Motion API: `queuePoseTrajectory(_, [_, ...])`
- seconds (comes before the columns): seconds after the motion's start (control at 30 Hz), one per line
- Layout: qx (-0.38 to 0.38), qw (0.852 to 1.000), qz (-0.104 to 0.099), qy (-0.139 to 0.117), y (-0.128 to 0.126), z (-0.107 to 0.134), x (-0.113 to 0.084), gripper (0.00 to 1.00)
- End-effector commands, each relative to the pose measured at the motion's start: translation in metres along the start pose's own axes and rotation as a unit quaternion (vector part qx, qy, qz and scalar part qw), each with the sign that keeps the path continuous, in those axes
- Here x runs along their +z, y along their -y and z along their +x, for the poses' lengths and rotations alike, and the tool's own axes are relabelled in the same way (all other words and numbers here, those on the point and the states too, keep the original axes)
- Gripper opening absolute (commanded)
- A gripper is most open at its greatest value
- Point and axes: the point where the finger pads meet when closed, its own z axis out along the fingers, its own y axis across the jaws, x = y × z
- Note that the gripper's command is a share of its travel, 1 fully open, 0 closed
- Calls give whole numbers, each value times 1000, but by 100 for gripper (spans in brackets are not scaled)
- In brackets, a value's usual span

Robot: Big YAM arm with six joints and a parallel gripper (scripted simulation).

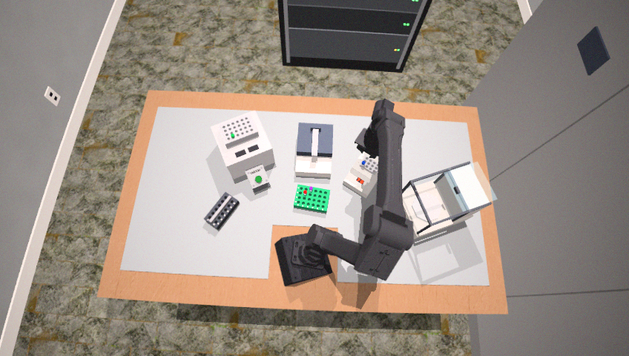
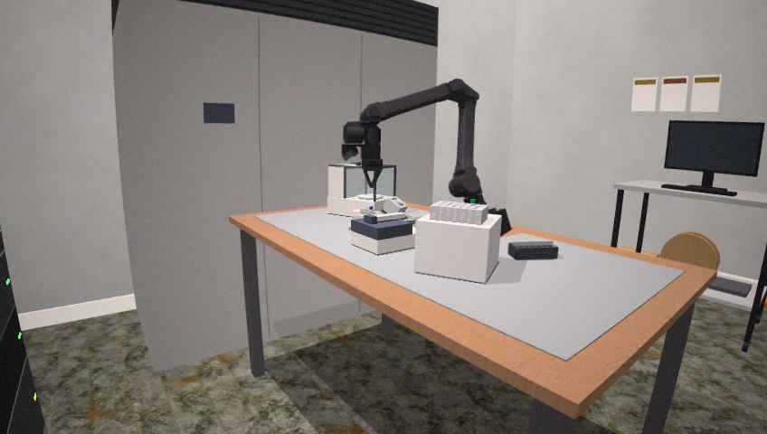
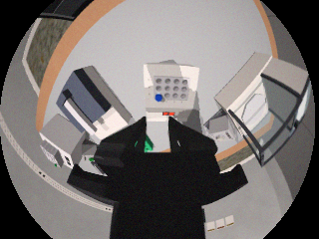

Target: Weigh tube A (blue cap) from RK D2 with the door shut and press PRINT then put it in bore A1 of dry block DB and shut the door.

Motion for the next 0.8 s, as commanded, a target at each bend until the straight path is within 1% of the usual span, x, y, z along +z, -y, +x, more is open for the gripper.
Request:
queuePoseTrajectory(0.0, [11,1000,-7,26,-2,-18,-28,30])
queuePoseTrajectory(0.07, [12,999,-9,30,-1,-17,-34,30])
queuePoseTrajectory(0.23, [10,1000,-7,23,-3,-17,-34,30])
queuePoseTrajectory(0.27, [6,1000,-2,9,-3,-8,-24,30])
queuePoseTrajectory(0.3, [10,1000,-7,23,-3,-16,-38,30])
queuePoseTrajectory(0.4, [12,999,-9,30,-1,-17,-48,30])
queuePoseTrajectory(0.53, [10,1000,-7,23,-3,-17,-50,30])
queuePoseTrajectory(0.67, [12,999,-9,28,-2,-16,-60,30])
queuePoseTrajectory(0.77, [11,1000,-8,26,-2,-16,-62,30])
